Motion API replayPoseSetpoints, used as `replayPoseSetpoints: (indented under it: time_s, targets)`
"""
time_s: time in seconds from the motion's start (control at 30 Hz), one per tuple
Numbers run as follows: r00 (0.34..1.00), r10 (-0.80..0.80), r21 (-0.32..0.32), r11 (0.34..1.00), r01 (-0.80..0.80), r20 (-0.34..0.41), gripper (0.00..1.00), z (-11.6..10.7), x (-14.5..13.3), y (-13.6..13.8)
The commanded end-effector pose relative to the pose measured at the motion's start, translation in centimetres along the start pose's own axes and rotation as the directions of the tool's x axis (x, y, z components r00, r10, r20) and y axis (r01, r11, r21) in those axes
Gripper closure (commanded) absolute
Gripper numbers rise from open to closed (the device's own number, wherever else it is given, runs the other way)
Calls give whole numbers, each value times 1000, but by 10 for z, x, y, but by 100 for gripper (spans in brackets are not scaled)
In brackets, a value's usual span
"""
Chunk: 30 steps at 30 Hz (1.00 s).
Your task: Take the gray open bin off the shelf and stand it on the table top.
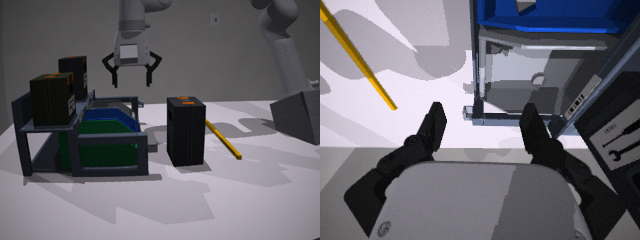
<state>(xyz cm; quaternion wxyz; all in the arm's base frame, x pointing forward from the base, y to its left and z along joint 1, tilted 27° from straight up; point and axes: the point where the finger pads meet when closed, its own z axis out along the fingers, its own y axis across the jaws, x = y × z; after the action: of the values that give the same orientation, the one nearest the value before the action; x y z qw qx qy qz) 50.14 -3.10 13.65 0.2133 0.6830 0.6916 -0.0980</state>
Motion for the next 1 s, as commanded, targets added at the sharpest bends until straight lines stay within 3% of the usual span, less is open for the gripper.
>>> replayPoseSetpoints:
  time_s: [0.0, 0.23, 0.4, 0.8, 0.97]
  targets:
    - [1000, 1, -4, 1000, -1, -1, 0, -2, 0, 1]
    - [1000, 1, -4, 1000, -1, -1, 0, -2, 0, 1]
    - [1000, 1, -4, 1000, -1, -1, 0, 28, 0, 0]
    - [1000, 1, -4, 1000, -1, -1, 0, 28, 0, 0]
    - [1000, 1, -4, 1000, -1, 0, 0, 73, 1, -1]
